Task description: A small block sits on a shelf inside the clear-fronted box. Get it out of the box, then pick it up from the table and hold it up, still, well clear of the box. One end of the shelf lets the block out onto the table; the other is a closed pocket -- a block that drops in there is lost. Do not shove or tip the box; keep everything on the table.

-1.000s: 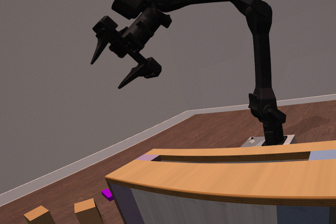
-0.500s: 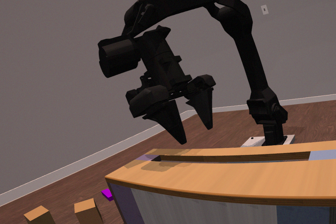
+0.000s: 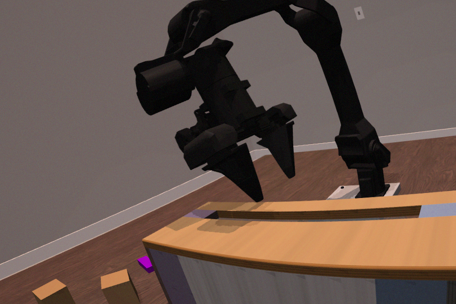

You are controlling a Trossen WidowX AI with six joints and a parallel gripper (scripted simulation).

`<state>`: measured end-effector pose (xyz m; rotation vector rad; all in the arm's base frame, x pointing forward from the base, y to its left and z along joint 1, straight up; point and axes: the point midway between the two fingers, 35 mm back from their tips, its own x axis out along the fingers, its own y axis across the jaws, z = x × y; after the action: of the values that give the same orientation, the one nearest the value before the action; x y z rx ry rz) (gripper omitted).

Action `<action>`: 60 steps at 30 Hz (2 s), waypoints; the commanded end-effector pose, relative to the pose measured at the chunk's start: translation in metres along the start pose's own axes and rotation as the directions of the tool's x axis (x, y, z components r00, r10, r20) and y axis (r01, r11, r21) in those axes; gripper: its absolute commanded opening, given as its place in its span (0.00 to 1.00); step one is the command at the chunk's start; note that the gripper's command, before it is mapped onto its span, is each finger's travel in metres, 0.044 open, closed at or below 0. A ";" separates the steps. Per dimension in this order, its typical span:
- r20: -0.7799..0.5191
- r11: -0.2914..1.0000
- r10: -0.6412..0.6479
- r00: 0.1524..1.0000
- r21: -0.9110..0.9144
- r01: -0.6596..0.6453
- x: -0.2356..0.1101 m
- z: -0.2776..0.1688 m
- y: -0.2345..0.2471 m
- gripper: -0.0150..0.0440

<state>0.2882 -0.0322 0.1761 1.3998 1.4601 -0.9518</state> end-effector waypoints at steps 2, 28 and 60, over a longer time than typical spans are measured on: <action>0.001 1.000 -0.010 1.000 0.003 0.010 0.010 0.005 -0.001 0.93; 0.002 1.000 -0.011 1.000 0.003 0.011 0.047 0.024 -0.005 0.93; -0.004 1.000 -0.004 1.000 0.006 0.004 0.069 -0.009 -0.005 0.93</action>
<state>0.2848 -0.0092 0.1138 1.3996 1.4621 -0.9604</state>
